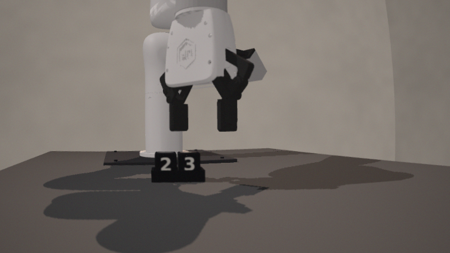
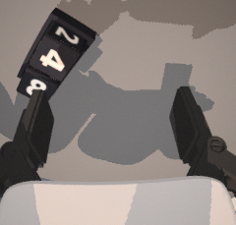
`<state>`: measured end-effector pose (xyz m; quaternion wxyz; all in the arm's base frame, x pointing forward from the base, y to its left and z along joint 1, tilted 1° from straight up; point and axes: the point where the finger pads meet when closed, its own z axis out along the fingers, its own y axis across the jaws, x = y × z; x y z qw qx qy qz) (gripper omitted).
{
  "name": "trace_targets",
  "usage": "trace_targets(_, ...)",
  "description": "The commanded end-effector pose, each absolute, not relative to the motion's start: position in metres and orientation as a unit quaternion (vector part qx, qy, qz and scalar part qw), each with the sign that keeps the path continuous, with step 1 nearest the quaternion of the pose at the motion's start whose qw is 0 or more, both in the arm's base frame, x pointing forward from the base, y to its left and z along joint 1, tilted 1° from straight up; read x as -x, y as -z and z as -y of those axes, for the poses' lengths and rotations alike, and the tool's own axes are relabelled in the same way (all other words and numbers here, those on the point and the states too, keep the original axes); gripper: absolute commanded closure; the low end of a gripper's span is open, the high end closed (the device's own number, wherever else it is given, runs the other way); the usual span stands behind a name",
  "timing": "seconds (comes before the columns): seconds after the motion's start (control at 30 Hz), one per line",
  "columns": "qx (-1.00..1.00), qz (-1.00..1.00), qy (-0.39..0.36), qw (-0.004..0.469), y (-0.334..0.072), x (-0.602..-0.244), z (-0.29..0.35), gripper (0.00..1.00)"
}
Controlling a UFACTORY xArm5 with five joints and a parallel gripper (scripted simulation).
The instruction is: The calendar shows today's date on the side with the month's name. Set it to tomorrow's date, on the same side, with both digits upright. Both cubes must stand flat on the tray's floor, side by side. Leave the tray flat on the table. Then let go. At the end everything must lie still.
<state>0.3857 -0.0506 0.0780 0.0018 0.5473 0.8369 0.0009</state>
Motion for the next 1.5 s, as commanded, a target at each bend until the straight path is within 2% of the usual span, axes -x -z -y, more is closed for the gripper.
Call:
trace_targets(0.0, -0.547, -0.837, -0.002, 0.003, -0.079, -0.387, 0.051, 0.00)
trace_targets(0.7, -0.656, -0.755, -0.002, 0.003, -0.078, -0.385, 0.063, 0.00)
trace_targets(1.47, -0.826, -0.564, -0.003, 0.003, -0.075, -0.383, 0.087, 0.00)
